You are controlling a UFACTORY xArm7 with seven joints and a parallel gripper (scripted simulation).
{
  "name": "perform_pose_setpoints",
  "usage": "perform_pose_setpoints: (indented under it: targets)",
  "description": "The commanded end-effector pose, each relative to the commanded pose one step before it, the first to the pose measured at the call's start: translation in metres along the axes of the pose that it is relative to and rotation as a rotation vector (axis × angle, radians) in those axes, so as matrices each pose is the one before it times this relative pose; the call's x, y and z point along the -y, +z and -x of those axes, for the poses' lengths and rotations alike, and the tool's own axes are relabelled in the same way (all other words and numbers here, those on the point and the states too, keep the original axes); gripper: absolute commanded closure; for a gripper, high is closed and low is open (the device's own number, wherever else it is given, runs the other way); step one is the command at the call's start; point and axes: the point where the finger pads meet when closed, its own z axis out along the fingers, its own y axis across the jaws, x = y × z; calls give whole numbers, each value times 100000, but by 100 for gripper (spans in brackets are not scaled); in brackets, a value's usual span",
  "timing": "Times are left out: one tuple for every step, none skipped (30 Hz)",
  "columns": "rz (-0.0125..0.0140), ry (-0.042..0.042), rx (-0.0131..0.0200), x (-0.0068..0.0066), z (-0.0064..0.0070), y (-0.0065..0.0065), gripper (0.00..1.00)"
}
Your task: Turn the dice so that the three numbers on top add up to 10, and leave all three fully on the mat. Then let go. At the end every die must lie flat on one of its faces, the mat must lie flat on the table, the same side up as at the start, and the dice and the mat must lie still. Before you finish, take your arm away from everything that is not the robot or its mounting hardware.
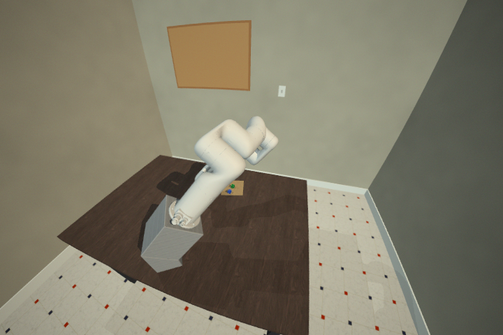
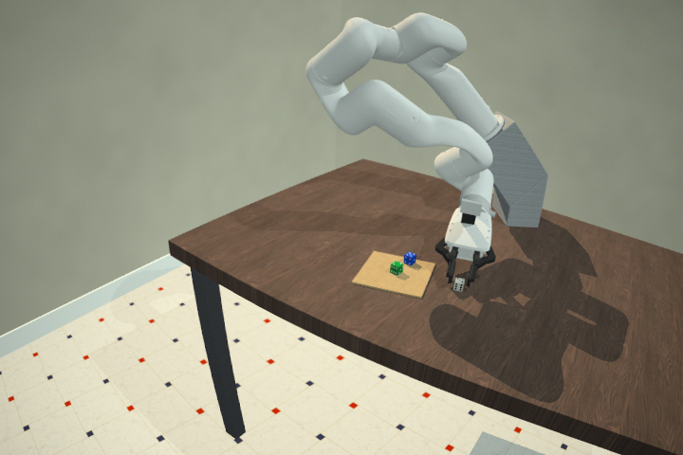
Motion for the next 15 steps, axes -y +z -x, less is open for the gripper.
perform_pose_setpoints:
  targets:
    - [-179,123,-129,89,-103,-1292,64]
    - [0,0,0,0,0,-398,64]
    - [0,0,0,0,0,0,64]
    - [0,0,0,0,0,0,64]
    - [0,0,0,0,0,-385,64]
    - [0,-1,0,0,0,-361,64]
    - [1,1,1,1,0,-328,64]
    - [0,0,0,0,0,-288,64]
    - [0,-1,0,0,0,-242,64]
    - [0,1,0,0,0,-193,64]
    - [0,0,0,0,0,-143,64]
    - [0,-1,0,0,0,-96,64]
    - [0,-1,0,0,0,-54,64]
    - [0,0,0,0,0,-22,64]
    - [0,0,0,0,0,-3,64]
